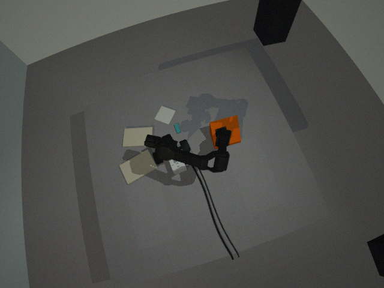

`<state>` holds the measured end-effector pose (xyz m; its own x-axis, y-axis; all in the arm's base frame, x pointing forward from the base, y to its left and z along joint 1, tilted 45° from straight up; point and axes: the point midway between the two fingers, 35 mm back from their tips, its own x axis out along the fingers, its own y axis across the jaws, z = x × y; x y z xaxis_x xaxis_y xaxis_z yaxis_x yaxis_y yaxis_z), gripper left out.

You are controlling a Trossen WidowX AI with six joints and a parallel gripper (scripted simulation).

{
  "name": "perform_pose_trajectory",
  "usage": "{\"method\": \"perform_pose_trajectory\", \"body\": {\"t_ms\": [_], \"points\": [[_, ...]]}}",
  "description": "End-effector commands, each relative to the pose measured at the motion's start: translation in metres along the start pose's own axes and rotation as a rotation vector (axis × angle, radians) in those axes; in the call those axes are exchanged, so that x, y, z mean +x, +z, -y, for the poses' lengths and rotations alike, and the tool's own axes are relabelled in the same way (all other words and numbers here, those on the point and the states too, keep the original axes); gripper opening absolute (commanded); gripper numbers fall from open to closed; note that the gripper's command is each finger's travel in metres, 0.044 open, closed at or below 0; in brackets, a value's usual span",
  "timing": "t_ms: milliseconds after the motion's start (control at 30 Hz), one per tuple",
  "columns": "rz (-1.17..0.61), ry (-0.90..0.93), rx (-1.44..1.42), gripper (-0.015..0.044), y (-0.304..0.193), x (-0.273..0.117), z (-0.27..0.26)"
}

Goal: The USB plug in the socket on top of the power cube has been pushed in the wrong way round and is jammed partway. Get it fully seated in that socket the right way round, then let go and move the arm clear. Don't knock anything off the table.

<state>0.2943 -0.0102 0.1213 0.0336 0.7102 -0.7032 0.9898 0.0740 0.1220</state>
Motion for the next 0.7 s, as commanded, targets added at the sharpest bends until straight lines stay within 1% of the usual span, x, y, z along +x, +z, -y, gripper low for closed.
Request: {"method": "perform_pose_trajectory", "body": {"t_ms": [0, 667], "points": [[-0.01, -0.002, 0.0, 0.0, -0.0001, 0.0011, 0.0003], [-0.035, -0.002, 0.005, 0.0, -0.0008, 0.0034, 0.0005]]}}
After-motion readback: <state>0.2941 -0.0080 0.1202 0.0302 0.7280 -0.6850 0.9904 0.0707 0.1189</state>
